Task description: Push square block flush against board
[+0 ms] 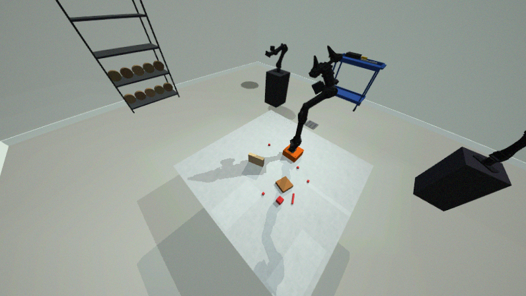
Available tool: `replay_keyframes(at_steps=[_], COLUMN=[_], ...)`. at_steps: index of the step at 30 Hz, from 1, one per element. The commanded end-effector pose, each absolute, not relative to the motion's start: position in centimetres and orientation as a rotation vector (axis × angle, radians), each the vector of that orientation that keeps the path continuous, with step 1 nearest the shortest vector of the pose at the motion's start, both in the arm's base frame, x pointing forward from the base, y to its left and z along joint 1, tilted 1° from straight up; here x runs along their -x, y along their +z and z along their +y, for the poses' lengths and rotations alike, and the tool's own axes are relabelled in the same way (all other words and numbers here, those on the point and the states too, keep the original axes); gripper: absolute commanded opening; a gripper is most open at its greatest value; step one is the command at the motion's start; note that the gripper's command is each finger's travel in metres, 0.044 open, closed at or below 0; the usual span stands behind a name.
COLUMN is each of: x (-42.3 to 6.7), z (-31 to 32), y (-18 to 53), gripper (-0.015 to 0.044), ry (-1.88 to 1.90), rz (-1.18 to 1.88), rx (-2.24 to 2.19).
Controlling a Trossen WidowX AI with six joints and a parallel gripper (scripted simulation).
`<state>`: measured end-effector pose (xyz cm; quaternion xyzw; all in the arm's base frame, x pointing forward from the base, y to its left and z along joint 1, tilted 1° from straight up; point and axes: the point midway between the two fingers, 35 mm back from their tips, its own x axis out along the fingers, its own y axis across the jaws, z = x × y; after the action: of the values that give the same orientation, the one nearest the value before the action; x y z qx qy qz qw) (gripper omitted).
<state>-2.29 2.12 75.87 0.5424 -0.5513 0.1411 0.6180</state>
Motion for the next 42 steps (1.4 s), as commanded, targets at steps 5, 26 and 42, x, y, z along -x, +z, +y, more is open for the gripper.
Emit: replay_keyframes(at_steps=[5, 26, 42], x=[2.6, 4.8, 0.7], z=[2.5, 12.9, 24.1], y=[76.0, 77.0, 75.0], gripper=[0.0269, 0.0000, 0.0000], ry=[0.331, 0.499, 0.582], rz=[-1.284, -1.505, -1.477], rx=[-1.229, -0.775, -0.286])
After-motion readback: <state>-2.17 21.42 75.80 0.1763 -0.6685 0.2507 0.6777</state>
